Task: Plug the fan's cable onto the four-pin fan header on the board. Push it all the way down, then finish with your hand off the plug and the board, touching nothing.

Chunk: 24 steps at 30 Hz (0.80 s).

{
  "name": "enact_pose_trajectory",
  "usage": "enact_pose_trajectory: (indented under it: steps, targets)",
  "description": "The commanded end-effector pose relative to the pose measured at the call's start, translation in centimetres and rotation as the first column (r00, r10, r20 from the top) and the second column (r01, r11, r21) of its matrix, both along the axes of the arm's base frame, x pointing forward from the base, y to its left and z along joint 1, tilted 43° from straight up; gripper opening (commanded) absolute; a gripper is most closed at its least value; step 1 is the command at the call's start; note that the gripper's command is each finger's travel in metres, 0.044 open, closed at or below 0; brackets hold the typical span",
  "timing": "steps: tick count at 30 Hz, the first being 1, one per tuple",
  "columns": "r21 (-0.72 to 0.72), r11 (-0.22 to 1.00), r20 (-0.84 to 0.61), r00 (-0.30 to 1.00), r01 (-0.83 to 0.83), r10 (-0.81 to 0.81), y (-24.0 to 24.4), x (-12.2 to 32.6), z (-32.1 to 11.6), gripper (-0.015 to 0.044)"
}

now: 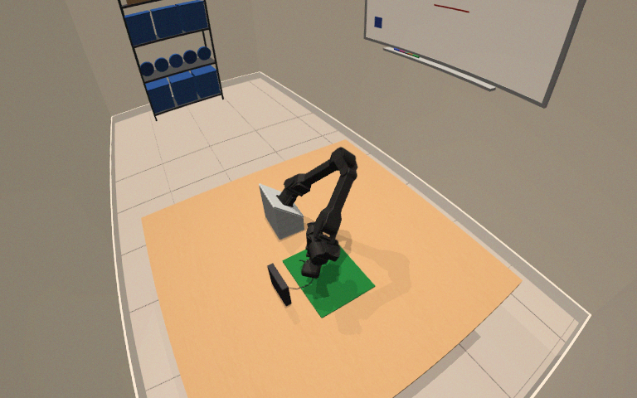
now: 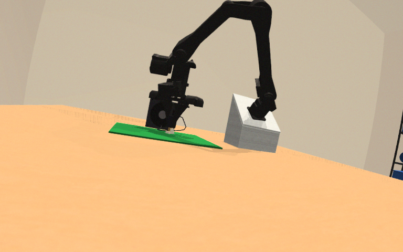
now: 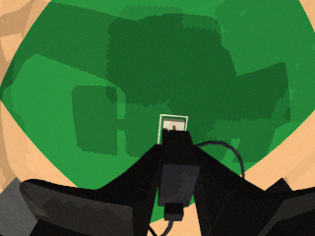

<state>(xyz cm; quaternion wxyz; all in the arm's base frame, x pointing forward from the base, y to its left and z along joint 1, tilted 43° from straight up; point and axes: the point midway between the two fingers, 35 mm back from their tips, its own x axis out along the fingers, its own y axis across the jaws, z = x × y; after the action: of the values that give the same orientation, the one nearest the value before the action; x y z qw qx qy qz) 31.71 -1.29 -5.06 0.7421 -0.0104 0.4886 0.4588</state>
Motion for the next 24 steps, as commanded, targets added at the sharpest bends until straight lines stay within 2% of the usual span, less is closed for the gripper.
enact_pose_trajectory:
  steps: [1, 24]
  targets:
    - [0.004, 1.000, 0.000, 1.000, 0.002, -0.002, 0.11, 0.04, -0.02, 0.0000]
    - [0.005, 1.000, 0.000, 1.000, 0.002, -0.002, 0.93, 0.17, -0.89, 0.0000]
